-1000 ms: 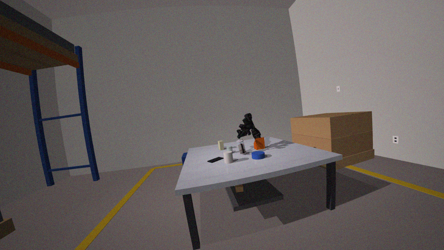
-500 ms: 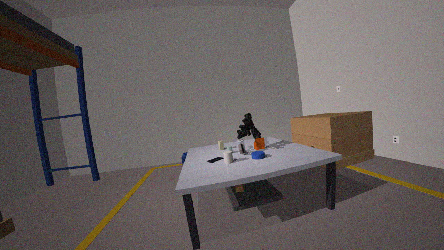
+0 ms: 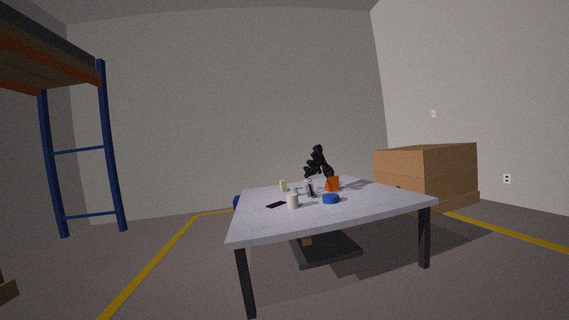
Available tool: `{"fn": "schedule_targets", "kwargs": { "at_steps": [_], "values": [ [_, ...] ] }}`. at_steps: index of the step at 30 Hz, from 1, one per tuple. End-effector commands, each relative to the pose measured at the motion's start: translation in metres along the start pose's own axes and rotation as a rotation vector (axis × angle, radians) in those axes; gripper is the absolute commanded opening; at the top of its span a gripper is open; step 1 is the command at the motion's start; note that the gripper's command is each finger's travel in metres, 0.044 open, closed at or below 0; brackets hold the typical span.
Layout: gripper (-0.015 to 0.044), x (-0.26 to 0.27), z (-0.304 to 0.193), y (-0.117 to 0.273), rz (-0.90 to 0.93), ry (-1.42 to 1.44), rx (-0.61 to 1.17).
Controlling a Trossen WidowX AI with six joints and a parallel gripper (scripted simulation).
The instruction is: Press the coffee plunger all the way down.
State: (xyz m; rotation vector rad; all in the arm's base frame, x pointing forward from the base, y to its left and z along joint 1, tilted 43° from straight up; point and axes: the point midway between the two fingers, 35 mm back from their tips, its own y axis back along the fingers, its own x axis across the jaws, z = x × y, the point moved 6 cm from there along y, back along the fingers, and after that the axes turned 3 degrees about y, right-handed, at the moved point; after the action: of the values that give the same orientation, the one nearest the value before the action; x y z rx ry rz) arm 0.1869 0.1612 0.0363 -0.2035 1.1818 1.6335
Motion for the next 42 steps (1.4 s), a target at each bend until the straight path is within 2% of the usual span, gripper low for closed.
{"fn": "schedule_targets", "kwargs": {
  "at_steps": [1, 8, 20, 27, 35, 42],
  "values": [
    [0.0128, 0.000, 0.000, 0.000, 0.000, 0.000, 0.000],
    [0.0128, 0.000, 0.000, 0.000, 0.000, 0.000, 0.000],
    [0.0440, 0.000, 0.000, 0.000, 0.000, 0.000, 0.000],
    [0.0440, 0.001, 0.011, 0.010, 0.003, -0.001, 0.008],
    [0.0440, -0.010, 0.049, 0.070, -0.008, 0.008, 0.019],
    [0.0440, -0.010, 0.049, 0.072, -0.007, 0.010, 0.019]
  ]
}}
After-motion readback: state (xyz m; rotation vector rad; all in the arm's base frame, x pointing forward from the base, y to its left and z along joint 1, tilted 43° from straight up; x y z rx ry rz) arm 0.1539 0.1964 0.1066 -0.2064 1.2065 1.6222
